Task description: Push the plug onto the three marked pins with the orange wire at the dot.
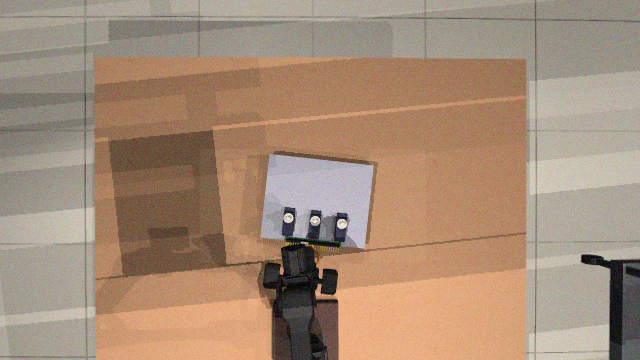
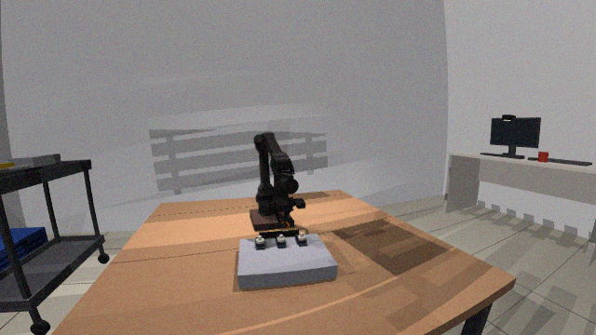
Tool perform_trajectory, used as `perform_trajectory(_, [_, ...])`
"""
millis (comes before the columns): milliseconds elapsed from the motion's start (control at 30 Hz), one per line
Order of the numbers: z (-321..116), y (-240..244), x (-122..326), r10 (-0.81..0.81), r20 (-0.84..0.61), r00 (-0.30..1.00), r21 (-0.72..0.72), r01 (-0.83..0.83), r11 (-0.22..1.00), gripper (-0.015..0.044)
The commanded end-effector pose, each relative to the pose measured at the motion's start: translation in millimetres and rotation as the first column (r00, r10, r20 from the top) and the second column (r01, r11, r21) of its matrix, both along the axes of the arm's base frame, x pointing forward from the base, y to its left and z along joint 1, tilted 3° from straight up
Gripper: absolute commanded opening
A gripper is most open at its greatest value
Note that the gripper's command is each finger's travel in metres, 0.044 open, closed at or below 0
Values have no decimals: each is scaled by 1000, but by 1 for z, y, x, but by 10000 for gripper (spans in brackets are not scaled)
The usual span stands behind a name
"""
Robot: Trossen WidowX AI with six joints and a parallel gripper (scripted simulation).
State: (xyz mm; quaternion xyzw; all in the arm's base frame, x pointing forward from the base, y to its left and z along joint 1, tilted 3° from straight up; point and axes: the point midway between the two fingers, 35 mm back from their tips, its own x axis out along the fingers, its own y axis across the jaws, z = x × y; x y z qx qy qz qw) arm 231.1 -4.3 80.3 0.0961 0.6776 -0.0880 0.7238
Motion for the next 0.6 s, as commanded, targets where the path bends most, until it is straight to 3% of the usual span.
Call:
perform_trajectory(0, [4, -6, 16, -1, 14, 1000, -5, 1, 1000, 0])
perform_trajectory(567, [9, -10, 33, -1, 15, 1000, -6, 1, 1000, 0])
